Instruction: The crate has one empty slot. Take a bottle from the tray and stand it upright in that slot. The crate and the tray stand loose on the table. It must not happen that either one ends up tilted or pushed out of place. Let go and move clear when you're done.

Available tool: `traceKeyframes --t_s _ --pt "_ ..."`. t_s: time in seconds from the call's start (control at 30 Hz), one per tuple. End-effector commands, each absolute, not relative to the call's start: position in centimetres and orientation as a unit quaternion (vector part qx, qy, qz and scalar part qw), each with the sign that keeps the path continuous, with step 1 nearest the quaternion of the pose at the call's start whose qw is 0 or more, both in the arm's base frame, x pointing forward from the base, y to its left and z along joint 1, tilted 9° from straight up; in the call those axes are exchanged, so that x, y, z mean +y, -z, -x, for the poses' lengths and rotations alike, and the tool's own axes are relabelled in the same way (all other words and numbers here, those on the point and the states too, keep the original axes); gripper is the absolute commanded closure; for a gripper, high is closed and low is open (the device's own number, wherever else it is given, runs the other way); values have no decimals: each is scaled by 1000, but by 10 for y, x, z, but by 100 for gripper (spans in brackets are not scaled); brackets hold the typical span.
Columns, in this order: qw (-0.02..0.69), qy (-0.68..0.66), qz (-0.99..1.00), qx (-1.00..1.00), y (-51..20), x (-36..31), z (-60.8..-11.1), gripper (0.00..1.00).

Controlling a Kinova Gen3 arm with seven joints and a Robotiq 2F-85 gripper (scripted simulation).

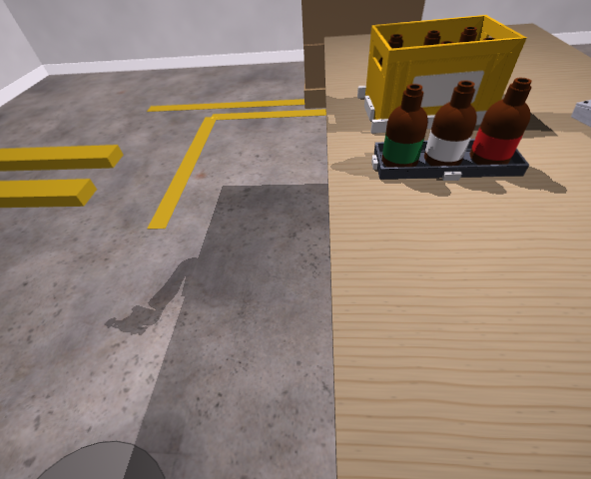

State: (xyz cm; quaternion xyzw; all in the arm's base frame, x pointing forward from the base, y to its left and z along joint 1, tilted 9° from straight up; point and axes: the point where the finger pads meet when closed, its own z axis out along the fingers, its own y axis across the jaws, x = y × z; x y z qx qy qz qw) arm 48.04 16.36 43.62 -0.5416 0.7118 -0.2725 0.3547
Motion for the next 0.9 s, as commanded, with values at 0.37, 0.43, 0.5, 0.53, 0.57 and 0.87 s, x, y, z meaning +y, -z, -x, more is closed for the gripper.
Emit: traceKeyframes --t_s 0.37,0.43,0.5,0.53,0.57,0.87 --pt "334 269 520 739 -430 125 -488 0" --pt "312 265 504 761 -420 94 -490 0" --pt "312 265 504 761 -420 94 -490 0" --pt "312 265 504 761 -420 94 -490 0" --pt "312 265 504 761 -420 94 -490 0" --pt "288 259 488 782 -409 64 -490 0"
